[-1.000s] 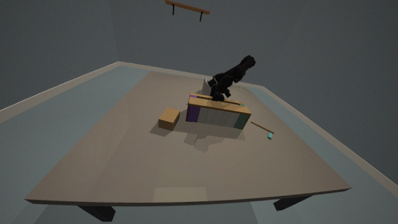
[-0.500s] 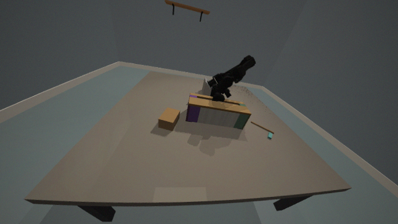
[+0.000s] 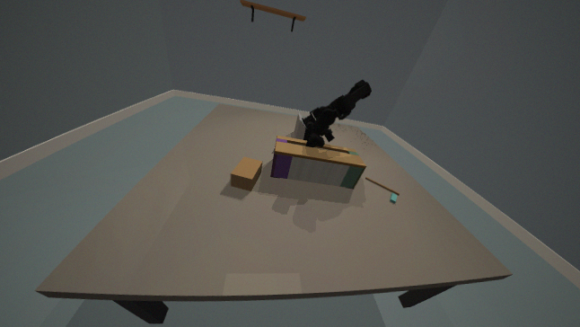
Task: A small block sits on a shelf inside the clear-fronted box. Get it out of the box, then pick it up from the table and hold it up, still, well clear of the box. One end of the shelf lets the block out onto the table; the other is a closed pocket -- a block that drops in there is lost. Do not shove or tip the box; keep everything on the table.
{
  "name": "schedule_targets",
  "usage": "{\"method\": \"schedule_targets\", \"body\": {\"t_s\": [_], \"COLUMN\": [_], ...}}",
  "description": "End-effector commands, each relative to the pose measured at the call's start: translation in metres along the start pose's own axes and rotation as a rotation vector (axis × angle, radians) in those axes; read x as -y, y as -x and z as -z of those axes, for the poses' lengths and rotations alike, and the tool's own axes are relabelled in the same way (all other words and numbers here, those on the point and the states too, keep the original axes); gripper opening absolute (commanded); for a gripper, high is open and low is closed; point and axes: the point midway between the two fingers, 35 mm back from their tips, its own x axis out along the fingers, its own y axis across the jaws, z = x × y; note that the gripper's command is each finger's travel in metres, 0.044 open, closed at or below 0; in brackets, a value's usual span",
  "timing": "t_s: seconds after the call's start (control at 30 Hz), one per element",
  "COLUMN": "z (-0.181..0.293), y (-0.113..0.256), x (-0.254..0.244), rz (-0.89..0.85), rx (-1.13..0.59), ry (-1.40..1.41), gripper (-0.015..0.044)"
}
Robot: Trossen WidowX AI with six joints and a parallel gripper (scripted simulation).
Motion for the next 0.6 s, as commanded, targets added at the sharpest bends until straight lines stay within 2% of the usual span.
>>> {"method": "schedule_targets", "body": {"t_s": [0.0,0.57], "z": [0.004,-0.001], "y": [-0.006,-0.004], "x": [0.002,0.002], "rz": [-0.002,-0.002], "rx": [0.002,0.002], "ry": [0.01,0.01], "gripper": [0.04,0.04]}}
